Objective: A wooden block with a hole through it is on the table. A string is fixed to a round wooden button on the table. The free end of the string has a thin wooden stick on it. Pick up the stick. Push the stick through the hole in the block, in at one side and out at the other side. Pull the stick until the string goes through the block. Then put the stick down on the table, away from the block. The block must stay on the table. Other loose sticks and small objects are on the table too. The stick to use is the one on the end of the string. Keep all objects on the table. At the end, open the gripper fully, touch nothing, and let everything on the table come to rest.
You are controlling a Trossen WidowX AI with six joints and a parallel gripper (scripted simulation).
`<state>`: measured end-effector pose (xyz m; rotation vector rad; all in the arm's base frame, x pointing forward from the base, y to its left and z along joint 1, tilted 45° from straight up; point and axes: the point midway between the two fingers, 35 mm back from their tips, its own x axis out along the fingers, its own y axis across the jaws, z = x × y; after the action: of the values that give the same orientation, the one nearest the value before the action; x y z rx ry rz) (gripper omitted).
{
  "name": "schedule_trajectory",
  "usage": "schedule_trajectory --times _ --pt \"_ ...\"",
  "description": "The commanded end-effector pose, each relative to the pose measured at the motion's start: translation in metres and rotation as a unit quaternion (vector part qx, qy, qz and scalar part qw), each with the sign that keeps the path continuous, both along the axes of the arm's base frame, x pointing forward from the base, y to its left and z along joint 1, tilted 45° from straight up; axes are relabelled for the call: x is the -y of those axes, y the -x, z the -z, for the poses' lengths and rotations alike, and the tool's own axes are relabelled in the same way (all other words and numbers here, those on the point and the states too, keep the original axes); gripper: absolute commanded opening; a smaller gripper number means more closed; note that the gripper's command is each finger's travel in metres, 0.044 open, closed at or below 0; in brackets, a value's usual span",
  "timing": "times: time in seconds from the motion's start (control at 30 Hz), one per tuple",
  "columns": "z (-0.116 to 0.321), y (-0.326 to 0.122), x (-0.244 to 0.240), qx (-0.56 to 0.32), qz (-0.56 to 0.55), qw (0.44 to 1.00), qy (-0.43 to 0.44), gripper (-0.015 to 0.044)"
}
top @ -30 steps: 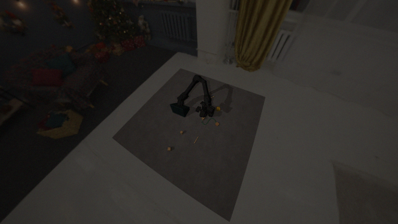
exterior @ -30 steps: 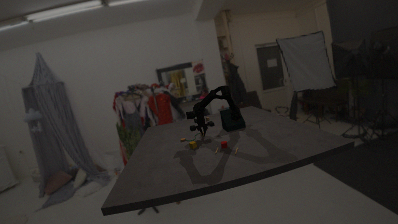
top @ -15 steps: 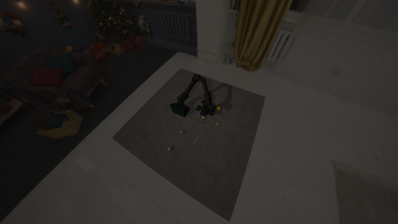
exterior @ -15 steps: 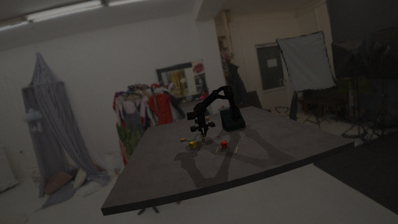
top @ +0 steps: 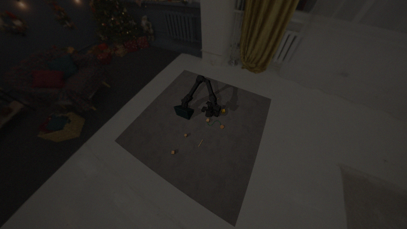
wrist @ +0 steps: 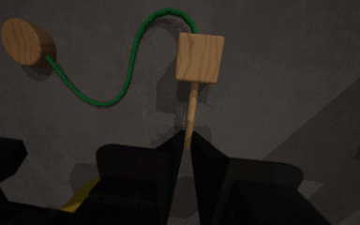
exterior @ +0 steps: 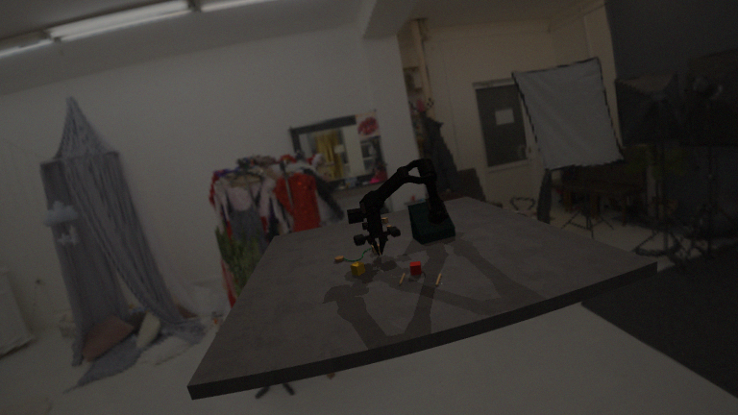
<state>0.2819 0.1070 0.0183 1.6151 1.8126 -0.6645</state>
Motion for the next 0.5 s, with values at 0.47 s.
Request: schedule_trajectory --times 0.47 --pt "-0.015 0.003 -0.014 -0.001 0.002 1.000 -0.003 0.0000"
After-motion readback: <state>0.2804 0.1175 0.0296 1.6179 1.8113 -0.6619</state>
